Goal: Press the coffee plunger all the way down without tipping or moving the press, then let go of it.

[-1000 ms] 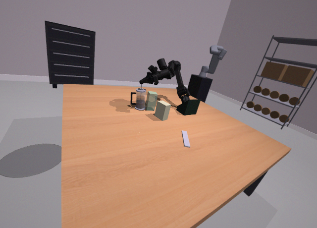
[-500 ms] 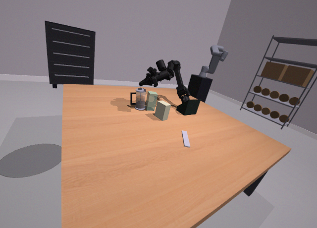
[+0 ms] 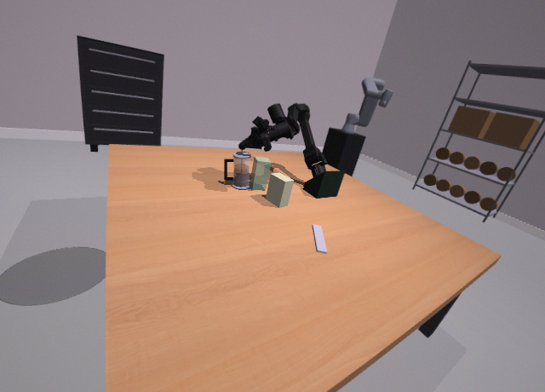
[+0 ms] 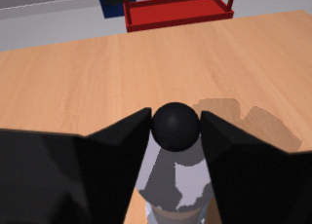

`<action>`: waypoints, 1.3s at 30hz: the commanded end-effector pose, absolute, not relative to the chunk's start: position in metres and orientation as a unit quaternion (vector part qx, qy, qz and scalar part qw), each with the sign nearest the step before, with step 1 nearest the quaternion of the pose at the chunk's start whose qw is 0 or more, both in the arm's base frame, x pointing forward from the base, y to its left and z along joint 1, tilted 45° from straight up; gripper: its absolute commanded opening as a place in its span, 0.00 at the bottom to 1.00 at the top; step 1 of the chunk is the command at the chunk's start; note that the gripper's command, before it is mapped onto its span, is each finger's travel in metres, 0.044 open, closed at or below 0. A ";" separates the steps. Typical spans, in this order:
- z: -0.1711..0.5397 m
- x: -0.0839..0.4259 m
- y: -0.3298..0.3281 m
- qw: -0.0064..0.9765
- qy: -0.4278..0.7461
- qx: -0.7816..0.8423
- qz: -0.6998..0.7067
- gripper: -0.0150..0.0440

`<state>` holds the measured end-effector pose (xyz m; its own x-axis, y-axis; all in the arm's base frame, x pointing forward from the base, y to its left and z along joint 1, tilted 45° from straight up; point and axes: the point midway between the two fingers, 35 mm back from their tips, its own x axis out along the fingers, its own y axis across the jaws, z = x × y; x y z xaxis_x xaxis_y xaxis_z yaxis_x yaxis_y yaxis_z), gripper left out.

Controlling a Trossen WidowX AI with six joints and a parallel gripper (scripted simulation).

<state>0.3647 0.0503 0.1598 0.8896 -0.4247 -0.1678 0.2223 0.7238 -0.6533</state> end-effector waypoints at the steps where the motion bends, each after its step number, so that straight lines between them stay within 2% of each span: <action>1: 0.153 0.365 0.044 0.909 0.168 -0.334 -0.186 0.46; 38: 0.156 0.366 0.050 0.912 0.161 -0.331 -0.182 0.46; 39: 0.156 0.366 0.050 0.912 0.161 -0.331 -0.182 0.51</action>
